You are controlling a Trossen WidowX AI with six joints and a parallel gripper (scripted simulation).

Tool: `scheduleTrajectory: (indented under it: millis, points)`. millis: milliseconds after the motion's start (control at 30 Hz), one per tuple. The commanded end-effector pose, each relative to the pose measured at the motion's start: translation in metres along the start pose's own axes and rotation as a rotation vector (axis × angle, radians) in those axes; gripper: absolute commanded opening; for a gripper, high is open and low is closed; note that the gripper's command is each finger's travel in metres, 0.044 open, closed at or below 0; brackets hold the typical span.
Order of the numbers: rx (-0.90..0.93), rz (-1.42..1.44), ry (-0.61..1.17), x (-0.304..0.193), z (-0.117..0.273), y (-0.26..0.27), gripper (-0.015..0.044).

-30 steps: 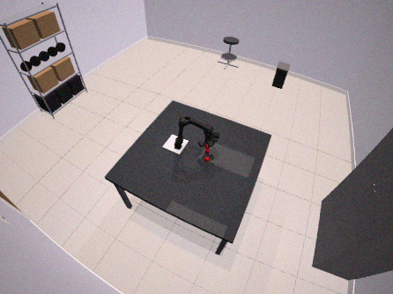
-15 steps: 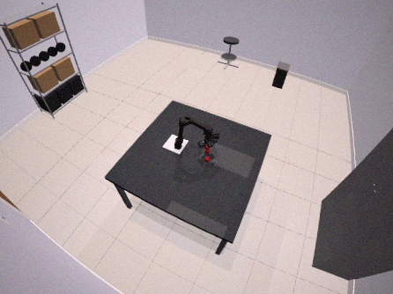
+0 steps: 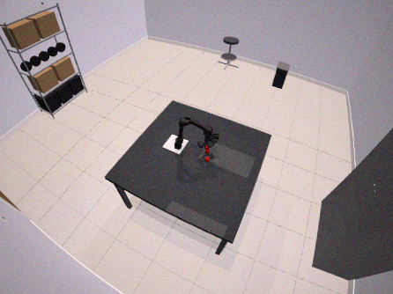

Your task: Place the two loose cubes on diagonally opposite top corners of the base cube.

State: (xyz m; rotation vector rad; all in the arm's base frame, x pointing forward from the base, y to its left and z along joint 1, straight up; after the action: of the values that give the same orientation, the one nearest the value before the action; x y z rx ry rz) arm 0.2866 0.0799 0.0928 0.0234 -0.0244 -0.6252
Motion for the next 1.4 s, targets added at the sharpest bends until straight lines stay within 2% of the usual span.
scheduleTrajectory:
  millis: [0,233,367,1367]
  points:
    - [-0.005,0.000,-0.001,0.000,-0.001,-0.001,0.0105]
    - [-0.005,0.000,-0.001,0.000,-0.001,-0.001,0.0105]
    - [-0.005,0.000,-0.001,0.000,-0.001,-0.001,0.0205]
    - [0.000,0.000,0.000,0.000,0.030,0.000,0.0205]
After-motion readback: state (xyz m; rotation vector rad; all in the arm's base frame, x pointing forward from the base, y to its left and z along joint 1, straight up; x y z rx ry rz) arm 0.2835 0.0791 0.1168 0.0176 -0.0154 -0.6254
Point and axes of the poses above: the point midway between the two fingers, 35 mm back from their tips, its own z axis back along the fingers, its own y axis across the jaws, x = y × z, the point moved 1 cm from there along z, back along the fingers, and after that the axes turned 8 degrees about z, right-handed, at the moved point
